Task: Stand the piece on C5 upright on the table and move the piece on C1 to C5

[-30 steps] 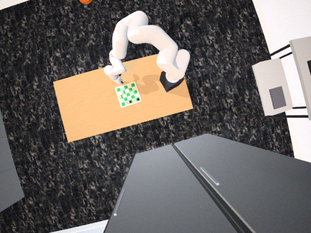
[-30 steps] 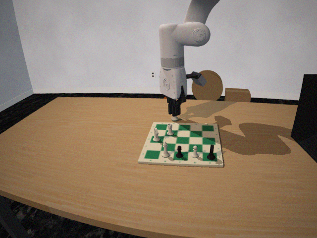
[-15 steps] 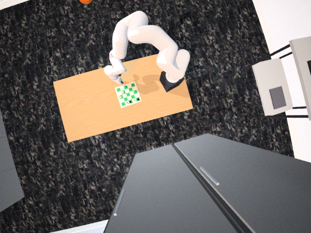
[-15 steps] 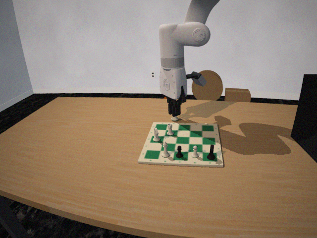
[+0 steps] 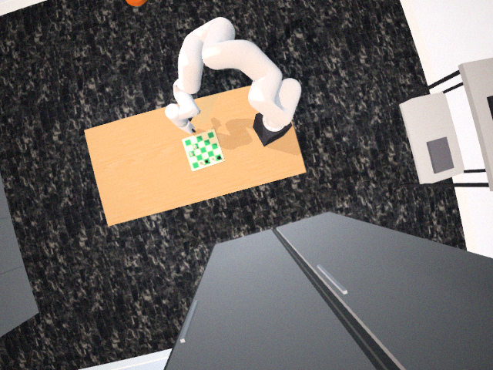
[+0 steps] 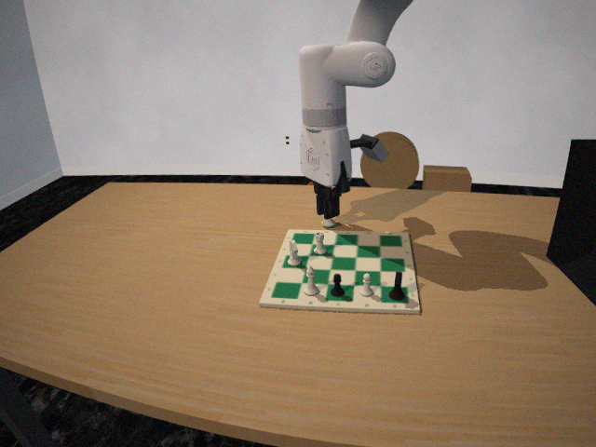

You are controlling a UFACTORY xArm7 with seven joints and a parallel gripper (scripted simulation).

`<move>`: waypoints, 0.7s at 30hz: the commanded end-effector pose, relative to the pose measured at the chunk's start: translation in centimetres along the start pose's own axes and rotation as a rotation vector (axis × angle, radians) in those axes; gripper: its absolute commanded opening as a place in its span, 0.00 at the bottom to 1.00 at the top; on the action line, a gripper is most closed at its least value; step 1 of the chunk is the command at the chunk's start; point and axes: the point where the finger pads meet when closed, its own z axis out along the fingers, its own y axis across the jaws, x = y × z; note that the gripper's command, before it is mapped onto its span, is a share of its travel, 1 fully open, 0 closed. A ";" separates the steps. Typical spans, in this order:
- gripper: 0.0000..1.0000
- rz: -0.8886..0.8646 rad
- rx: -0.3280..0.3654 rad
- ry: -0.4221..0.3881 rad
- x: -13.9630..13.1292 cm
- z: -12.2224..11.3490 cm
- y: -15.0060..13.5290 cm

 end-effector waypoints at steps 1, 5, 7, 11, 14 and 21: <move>0.00 0.000 0.004 -0.002 -0.1 -0.2 -0.2; 0.00 0.000 0.004 -0.002 -0.1 -0.1 -0.2; 0.00 0.000 0.004 -0.002 -0.1 -0.1 -0.2; 0.00 0.000 0.004 -0.002 -0.1 -0.1 -0.2; 0.00 0.000 0.004 -0.002 -0.1 0.0 -0.2; 0.00 0.000 0.004 -0.002 -0.1 0.2 -0.2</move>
